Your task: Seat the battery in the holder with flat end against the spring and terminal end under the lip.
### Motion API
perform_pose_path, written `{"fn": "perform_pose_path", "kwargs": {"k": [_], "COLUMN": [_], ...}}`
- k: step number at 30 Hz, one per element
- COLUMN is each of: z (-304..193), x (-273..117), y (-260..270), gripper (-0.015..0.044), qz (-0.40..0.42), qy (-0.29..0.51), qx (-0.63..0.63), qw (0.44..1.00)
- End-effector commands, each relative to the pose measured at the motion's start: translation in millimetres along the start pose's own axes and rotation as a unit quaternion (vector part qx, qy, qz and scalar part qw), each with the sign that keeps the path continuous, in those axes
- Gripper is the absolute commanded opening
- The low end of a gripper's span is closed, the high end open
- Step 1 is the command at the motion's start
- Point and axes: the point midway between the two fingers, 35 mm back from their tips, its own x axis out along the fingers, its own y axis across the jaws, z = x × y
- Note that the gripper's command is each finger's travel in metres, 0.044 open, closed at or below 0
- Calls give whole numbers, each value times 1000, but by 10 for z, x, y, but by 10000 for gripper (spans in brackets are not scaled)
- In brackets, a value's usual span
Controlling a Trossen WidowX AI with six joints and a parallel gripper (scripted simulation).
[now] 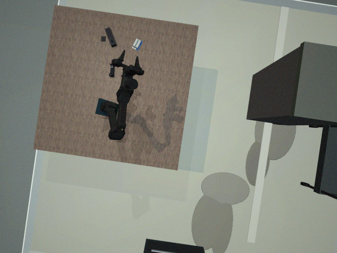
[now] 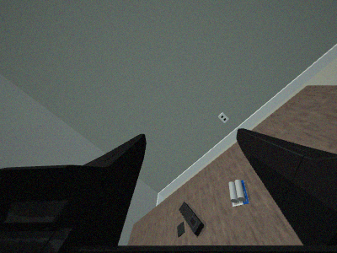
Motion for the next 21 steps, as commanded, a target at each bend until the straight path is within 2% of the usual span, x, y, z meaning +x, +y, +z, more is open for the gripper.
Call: {"fn": "perform_pose_path", "kwargs": {"k": [1, 3, 8, 15, 21], "z": [-27, -243, -1102, -2168, -2747], "x": [15, 127, 356, 216, -132], "y": [-2, -17, -47, -60, -137], "gripper": [374, 321, 190, 6, 0], "qz": [-2, -15, -85, -208, -318], "qy": [6, 58, 247, 464, 585], "qx": [3, 23, 71, 59, -32], "qw": [1000, 998, 963, 859, 746]}}
